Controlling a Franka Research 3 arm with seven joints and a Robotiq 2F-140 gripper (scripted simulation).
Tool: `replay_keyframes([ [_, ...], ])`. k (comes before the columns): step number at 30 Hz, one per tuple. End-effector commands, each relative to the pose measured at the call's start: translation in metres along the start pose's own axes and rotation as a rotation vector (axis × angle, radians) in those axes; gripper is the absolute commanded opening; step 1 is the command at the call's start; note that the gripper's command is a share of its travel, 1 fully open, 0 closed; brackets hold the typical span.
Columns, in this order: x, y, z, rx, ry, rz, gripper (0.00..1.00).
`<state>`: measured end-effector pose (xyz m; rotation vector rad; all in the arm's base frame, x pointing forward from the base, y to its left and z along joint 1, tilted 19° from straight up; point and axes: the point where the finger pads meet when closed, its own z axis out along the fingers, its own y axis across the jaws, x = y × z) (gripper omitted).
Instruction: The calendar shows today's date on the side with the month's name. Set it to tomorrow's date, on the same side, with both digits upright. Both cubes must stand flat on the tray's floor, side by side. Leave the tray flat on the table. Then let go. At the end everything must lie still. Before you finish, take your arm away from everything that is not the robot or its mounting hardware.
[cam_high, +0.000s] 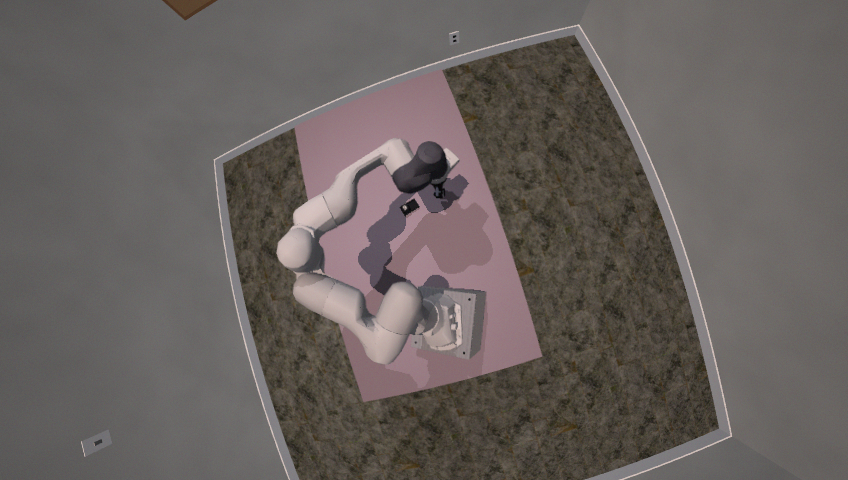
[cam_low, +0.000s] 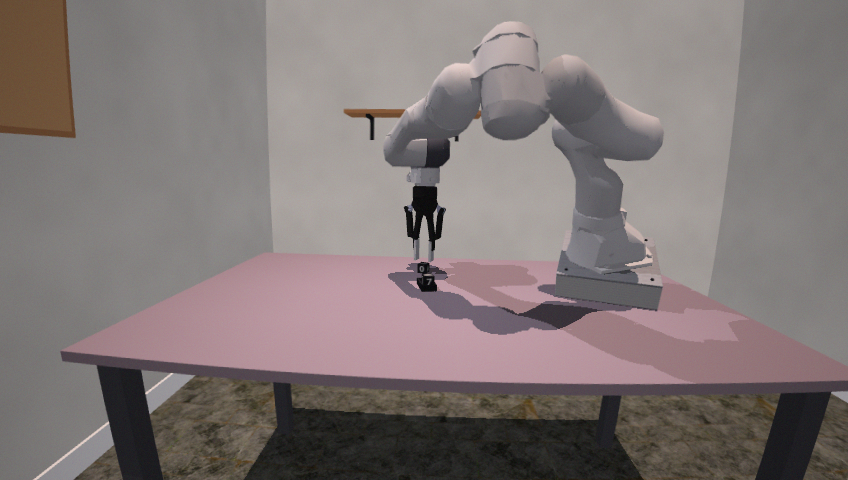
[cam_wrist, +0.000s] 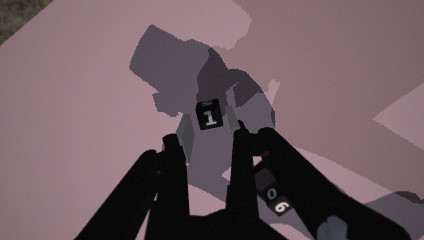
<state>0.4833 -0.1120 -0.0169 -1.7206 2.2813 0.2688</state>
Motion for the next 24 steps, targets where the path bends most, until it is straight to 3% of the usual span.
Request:
replay_keyframes([
  [1,0.0006,-0.001,0.0005,0.001,0.002,-0.007,0.28],
  [24,0.0006,-0.0011,0.0029,0.001,0.002,-0.007,0.28],
])
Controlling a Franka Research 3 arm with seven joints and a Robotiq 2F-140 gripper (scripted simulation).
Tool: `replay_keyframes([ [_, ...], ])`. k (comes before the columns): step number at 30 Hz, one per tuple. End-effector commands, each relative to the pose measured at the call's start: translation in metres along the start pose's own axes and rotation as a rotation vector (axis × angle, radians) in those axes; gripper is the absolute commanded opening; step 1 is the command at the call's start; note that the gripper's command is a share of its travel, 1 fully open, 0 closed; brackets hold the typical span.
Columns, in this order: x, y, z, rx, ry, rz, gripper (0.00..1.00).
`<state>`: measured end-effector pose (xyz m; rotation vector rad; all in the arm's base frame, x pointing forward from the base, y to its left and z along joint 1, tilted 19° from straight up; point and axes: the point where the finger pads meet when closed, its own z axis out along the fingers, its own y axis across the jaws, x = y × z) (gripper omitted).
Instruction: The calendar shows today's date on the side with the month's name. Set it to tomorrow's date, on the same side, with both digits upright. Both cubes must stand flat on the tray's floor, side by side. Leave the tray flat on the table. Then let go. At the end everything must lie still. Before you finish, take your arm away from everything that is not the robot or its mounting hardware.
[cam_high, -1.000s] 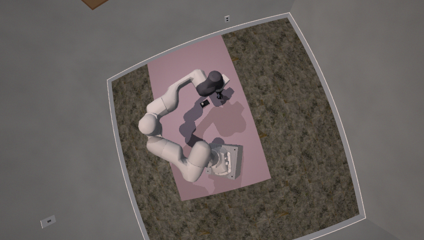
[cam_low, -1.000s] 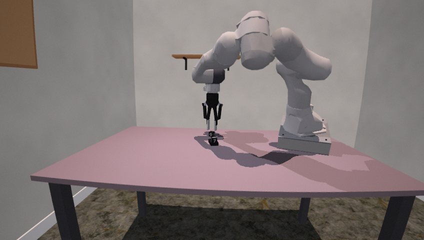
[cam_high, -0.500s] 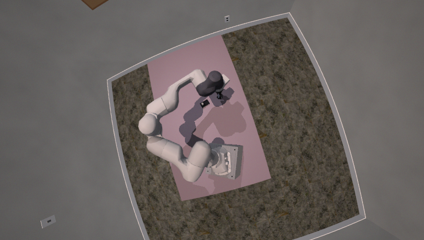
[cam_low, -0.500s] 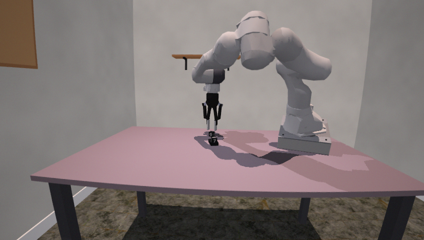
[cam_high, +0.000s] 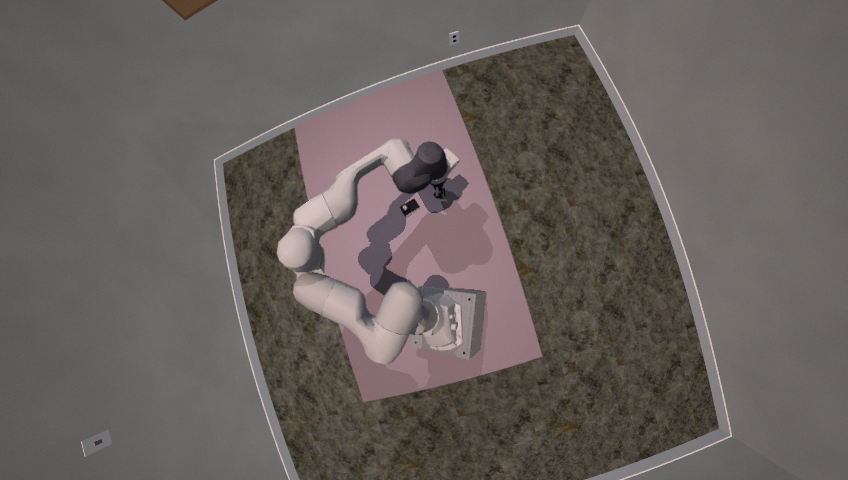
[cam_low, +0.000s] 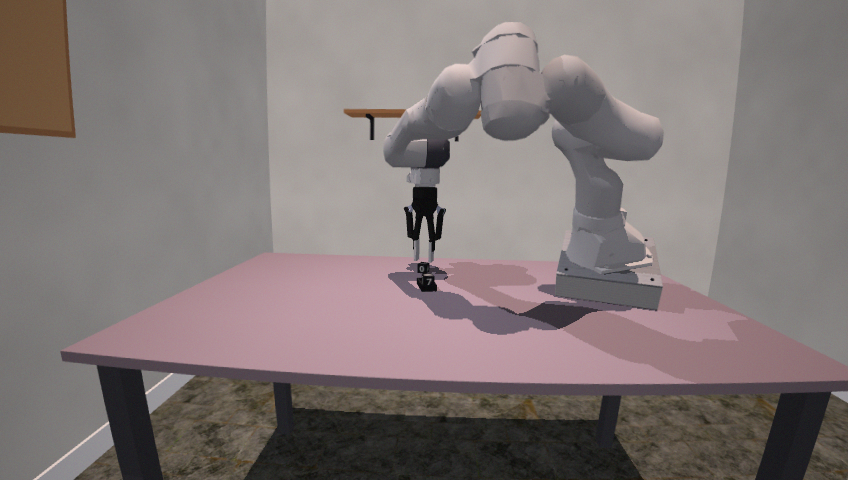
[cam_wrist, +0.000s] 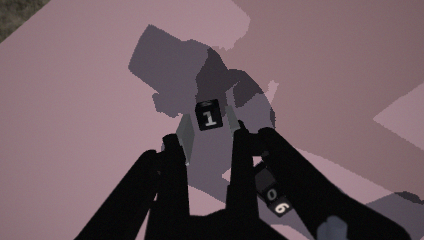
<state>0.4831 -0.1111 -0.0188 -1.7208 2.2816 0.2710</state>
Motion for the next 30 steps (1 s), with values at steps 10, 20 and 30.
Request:
replay_keyframes([
  [10,0.001,-0.002,0.016,0.003,0.002,-0.007,0.28],
  [20,0.001,-0.002,0.026,0.003,0.002,-0.007,0.28],
  [30,0.001,-0.002,0.027,0.003,0.002,-0.007,0.28],
])
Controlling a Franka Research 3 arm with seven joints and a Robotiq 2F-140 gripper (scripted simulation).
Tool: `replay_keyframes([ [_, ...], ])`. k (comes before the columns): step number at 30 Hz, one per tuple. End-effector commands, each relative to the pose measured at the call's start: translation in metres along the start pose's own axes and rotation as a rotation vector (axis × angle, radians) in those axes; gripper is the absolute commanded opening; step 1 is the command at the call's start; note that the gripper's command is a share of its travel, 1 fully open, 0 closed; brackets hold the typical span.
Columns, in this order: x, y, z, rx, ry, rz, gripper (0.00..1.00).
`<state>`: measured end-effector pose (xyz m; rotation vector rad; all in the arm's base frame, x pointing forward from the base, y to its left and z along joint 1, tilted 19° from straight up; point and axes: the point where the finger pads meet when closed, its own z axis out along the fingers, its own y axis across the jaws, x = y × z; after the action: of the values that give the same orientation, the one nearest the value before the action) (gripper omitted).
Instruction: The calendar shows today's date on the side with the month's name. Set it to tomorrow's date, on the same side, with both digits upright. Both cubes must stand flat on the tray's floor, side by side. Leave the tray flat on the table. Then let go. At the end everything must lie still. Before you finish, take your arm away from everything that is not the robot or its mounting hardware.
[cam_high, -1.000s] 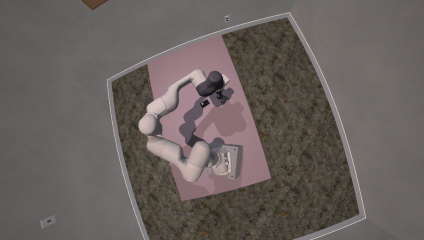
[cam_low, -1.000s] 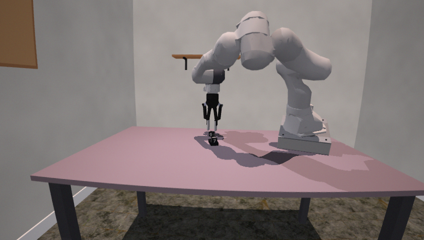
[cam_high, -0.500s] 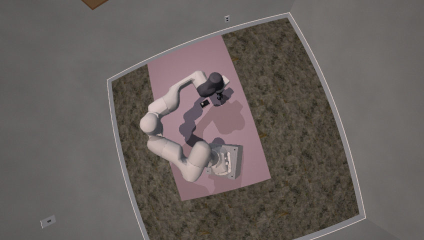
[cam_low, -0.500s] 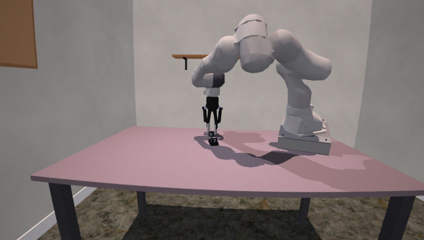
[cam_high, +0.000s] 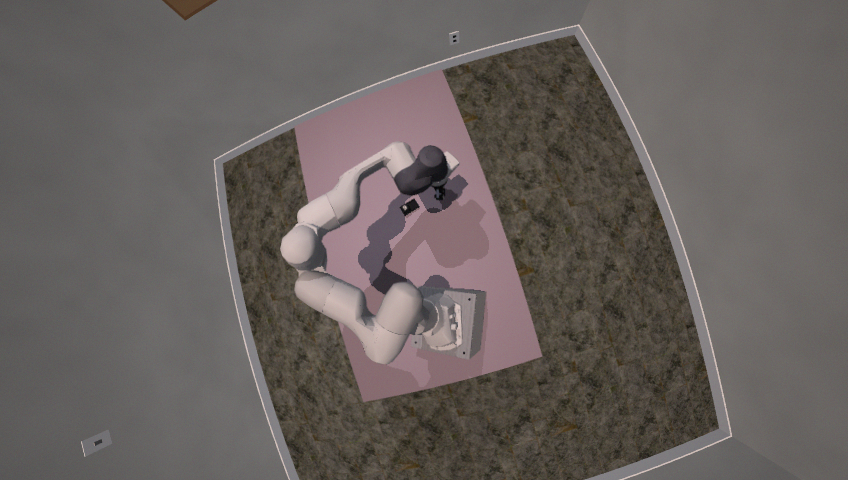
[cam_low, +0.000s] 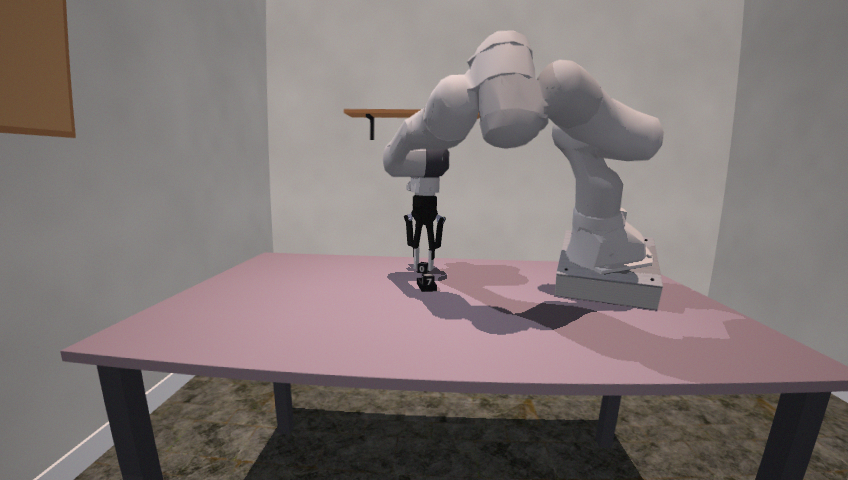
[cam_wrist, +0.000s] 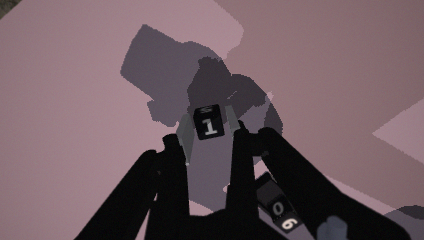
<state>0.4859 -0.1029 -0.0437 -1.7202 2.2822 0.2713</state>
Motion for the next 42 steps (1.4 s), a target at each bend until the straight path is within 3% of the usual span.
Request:
replay_keyframes([
  [1,0.0009,-0.0015,0.0004,0.003,0.002,-0.008,0.28],
  [29,0.0009,-0.0015,0.0004,0.003,0.002,-0.008,0.28],
  [30,0.0009,-0.0015,0.0004,0.003,0.002,-0.008,0.16],
  [42,0.0009,-0.0015,0.0004,0.003,0.002,-0.008,0.16],
])
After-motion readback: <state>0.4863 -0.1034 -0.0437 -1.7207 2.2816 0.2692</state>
